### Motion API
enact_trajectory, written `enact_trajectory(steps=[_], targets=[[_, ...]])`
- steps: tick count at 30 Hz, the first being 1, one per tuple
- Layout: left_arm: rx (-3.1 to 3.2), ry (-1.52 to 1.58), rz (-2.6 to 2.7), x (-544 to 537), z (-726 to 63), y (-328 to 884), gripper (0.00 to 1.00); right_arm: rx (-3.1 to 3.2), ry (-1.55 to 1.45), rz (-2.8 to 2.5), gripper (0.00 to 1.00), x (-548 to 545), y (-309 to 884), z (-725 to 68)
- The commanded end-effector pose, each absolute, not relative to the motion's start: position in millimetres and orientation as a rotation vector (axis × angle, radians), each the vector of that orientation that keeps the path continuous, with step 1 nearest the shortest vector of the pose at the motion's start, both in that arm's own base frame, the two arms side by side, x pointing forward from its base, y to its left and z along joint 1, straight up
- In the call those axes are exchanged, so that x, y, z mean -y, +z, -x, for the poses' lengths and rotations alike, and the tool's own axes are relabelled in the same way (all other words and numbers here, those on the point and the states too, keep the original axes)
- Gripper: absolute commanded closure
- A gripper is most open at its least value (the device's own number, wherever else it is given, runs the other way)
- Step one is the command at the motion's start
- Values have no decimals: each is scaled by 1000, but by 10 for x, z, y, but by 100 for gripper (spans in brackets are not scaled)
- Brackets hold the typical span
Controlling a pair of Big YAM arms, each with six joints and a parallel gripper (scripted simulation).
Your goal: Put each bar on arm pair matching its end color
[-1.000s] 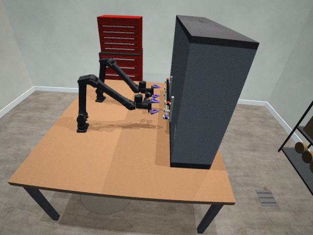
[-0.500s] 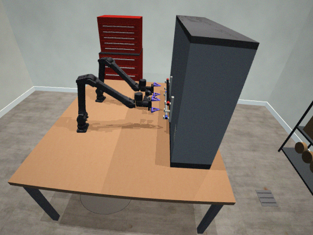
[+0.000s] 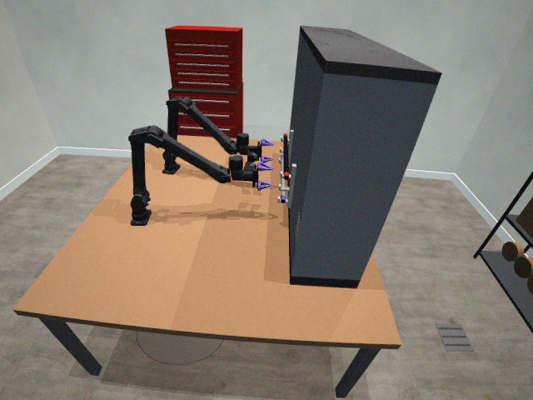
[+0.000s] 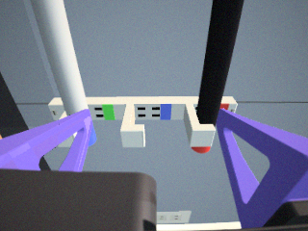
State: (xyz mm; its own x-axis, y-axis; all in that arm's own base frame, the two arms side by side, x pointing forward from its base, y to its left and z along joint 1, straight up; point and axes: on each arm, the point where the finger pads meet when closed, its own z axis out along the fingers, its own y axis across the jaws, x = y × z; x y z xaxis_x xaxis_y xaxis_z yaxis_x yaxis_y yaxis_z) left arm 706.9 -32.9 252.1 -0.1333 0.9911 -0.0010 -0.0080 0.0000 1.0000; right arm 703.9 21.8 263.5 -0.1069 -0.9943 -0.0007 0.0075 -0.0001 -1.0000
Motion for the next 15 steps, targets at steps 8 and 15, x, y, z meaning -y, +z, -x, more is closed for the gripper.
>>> enact_trajectory(steps=[8,15], targets=[[-1264,1333,-1058,247,-7179,3007,0,-1231,-1323,1060,0,-134,3217,-7177],[-1266,1332,-1060,246,-7172,3049,0,-1233,-1322,1062,0,-134,3222,-7168]])
